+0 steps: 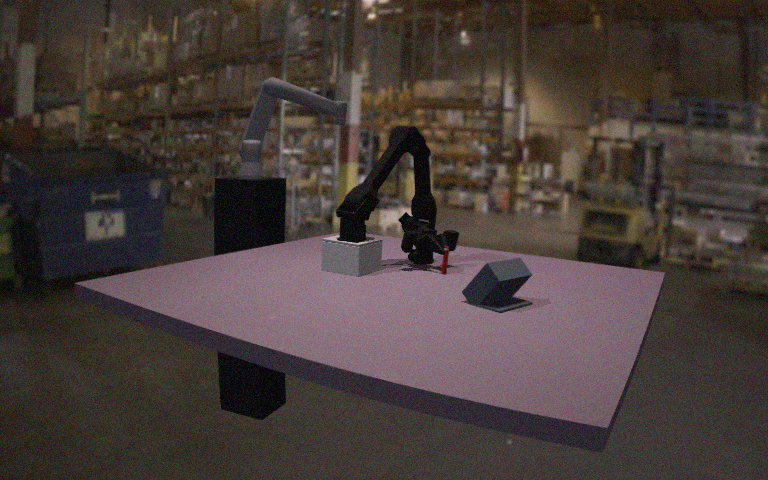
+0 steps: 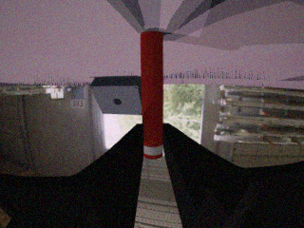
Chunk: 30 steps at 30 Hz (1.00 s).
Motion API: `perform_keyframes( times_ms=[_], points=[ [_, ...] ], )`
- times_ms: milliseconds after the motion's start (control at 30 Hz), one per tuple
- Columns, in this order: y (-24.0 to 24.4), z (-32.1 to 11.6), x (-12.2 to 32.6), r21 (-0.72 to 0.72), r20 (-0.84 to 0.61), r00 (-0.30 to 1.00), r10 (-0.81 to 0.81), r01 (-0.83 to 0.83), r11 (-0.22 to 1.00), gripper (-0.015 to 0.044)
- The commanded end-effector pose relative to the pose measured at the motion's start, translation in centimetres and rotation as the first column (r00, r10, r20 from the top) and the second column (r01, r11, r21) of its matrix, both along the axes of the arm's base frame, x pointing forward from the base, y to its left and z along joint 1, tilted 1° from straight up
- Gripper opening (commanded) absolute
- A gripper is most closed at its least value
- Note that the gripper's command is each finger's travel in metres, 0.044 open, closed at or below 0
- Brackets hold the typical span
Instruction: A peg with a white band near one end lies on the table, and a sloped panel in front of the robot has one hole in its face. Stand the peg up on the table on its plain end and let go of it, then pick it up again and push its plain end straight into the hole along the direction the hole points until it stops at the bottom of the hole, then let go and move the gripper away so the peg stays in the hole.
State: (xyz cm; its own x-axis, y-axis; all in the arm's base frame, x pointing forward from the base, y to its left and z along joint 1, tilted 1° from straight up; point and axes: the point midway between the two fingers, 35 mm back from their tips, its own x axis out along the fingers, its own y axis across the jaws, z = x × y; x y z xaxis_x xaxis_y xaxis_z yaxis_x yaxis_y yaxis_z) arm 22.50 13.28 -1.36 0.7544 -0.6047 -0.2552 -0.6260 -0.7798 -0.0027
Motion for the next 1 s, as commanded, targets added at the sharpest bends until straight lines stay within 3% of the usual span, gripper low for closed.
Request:
perform_keyframes(
  times_ms=[0,367,467,967],
  points=[
    [0.02,-0.15,-0.11,0.0,0.0,1.0,0.0,0.0,1.0,0.0049],
    [0.05,-0.08,-0.1,-0.006,0.004,1.0,0.006,-0.006,1.0,0.0049],
    [0.06,-0.04,-0.08,-0.009,0.005,1.0,0.008,-0.008,1.0,0.0128],
    [0.06,-0.04,-0.08,-0.009,0.005,1.0,0.008,-0.008,1.0,0.013]
  ],
)
